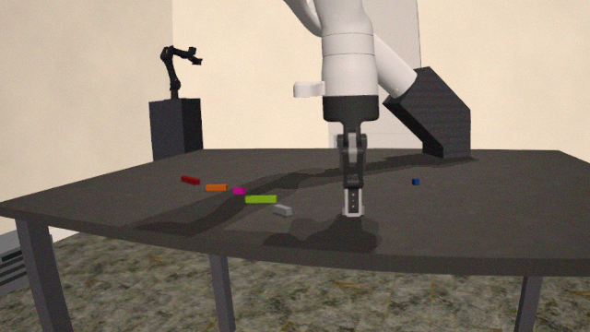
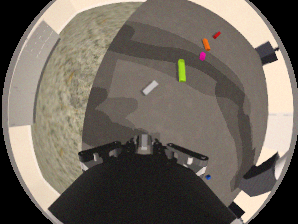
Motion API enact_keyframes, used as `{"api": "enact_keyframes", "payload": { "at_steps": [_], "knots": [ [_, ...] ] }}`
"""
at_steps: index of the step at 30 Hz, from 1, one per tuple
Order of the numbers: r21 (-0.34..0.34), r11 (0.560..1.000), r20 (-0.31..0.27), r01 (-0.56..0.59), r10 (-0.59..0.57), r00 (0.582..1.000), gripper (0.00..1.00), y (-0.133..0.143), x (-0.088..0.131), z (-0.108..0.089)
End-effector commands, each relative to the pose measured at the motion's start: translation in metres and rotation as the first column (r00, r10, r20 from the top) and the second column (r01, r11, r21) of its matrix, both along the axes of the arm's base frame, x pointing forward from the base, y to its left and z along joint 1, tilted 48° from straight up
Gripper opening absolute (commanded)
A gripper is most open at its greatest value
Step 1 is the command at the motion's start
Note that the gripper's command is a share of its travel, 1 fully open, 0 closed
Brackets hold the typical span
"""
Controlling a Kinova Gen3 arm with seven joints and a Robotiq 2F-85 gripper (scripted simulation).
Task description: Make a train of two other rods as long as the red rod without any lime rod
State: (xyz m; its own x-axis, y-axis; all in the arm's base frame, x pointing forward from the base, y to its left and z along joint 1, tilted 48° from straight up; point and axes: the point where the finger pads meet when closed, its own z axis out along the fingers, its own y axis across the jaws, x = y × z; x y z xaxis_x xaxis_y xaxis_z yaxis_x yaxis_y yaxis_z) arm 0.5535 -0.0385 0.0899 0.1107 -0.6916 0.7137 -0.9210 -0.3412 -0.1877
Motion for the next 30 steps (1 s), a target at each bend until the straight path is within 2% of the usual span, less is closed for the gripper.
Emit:
{"api": "enact_keyframes", "payload": {
  "at_steps": [1,11,19,30],
  "knots": [
    [0.001,1.0,0.001,-0.001,0.001,1.0,0.24,0.001,0.0,0.001],
    [0.001,1.0,0.001,-0.001,0.001,1.0,0.24,0.001,0.0,0.001],
    [0.001,1.0,0.001,-0.001,0.001,1.0,0.24,0.01,-0.005,0.01],
    [0.001,1.0,0.001,-0.001,0.001,1.0,0.24,0.046,-0.026,0.048]
  ]
}}
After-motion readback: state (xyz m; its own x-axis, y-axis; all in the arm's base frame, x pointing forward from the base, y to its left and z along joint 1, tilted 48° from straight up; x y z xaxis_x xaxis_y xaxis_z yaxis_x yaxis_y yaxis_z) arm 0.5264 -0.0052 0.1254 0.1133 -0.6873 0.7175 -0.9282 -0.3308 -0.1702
